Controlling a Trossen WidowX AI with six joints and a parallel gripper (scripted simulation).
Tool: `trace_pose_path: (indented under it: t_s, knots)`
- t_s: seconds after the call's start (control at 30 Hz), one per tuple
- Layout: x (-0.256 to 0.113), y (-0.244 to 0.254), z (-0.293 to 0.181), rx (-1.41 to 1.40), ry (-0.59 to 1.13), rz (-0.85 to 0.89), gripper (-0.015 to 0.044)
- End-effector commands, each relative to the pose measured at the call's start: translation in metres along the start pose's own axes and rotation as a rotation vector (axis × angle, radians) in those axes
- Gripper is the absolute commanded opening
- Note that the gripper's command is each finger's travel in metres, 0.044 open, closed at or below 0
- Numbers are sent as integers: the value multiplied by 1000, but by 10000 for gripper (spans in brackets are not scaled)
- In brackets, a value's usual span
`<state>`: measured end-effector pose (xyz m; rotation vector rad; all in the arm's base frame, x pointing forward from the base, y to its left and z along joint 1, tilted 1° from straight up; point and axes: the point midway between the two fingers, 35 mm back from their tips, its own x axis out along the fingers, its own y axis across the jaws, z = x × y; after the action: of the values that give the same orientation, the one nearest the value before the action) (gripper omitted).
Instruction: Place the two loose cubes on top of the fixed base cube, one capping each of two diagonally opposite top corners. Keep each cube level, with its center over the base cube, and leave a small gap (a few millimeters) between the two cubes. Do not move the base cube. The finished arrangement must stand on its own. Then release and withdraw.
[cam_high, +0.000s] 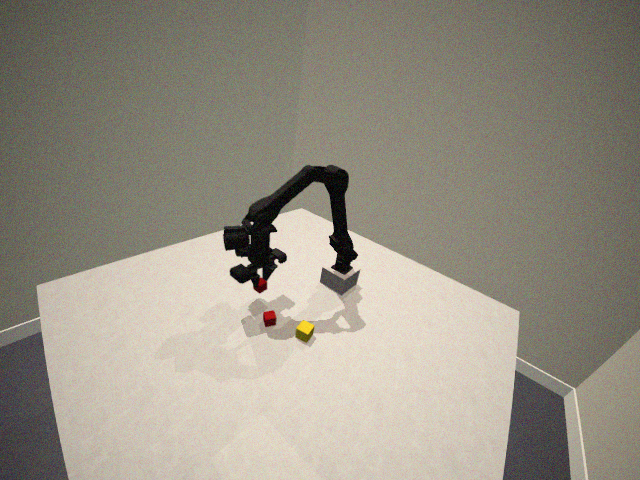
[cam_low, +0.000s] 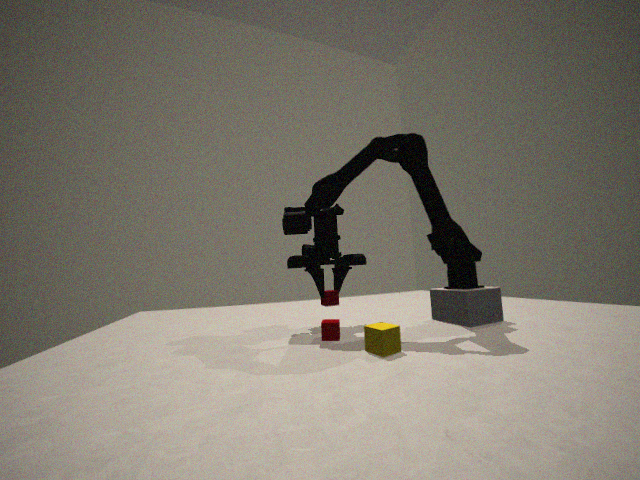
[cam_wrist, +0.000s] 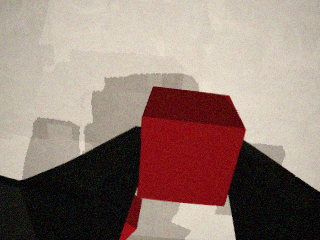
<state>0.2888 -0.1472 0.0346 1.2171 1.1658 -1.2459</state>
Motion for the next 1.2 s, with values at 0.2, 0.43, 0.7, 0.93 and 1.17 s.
trace_pose_path:
  t_s: [0.2,0.43,0.7,0.93,1.17]
  knots:
    - [-38,-1,-1,3,0,12,105]
    - [-58,-4,-2,3,0,12,105]
    - [-57,-1,-13,-44,1,12,105]
    - [-53,5,-35,-138,2,13,105]
    - [-49,9,-58,-232,4,14,105]
